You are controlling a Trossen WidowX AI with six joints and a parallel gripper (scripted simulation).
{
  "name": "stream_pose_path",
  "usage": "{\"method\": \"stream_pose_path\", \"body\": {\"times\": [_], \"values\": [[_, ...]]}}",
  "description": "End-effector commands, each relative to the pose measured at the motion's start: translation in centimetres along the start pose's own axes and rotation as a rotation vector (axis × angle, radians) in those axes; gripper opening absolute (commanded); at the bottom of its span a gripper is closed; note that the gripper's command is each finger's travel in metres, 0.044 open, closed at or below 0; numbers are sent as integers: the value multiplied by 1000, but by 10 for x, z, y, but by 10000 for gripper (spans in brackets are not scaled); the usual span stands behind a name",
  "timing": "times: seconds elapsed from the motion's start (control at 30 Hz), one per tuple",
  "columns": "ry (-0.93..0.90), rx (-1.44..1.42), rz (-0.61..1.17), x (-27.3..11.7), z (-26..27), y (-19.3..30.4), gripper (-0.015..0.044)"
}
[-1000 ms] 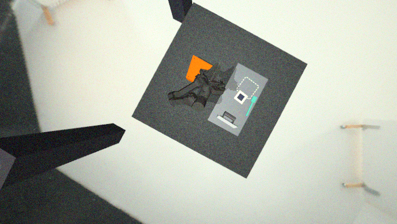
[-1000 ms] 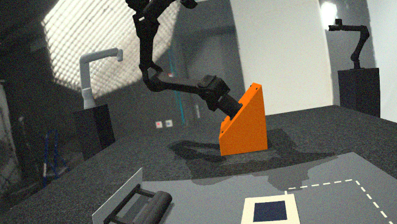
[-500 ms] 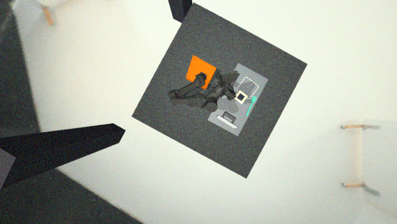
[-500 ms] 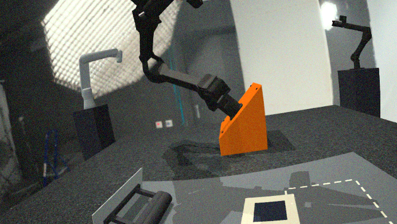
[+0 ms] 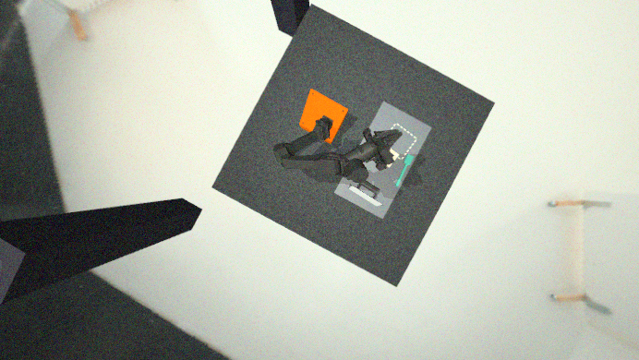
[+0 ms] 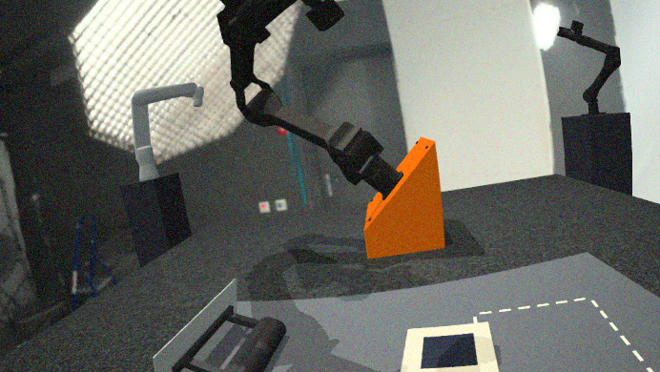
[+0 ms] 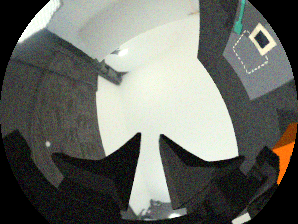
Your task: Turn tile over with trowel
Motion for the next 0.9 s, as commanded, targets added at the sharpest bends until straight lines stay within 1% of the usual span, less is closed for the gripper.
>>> {"method": "stream_pose_path", "body": {"times": [0.0,0.43,0.87], "values": [[75,-52,-76,6,-12,-19,100],[367,-222,-247,14,-60,-74,100],[696,-379,-305,5,-113,-121,100]]}}
Point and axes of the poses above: the point midway between the two fingers, 35 mm back from their tips, its own x axis out along the fingers, its own z axis across the jaws, y = z × x, the point moved 4 cm from there along -x, back along the fingers, and after that the axes turned 15 degrees about -x, right-handed, at the moved point
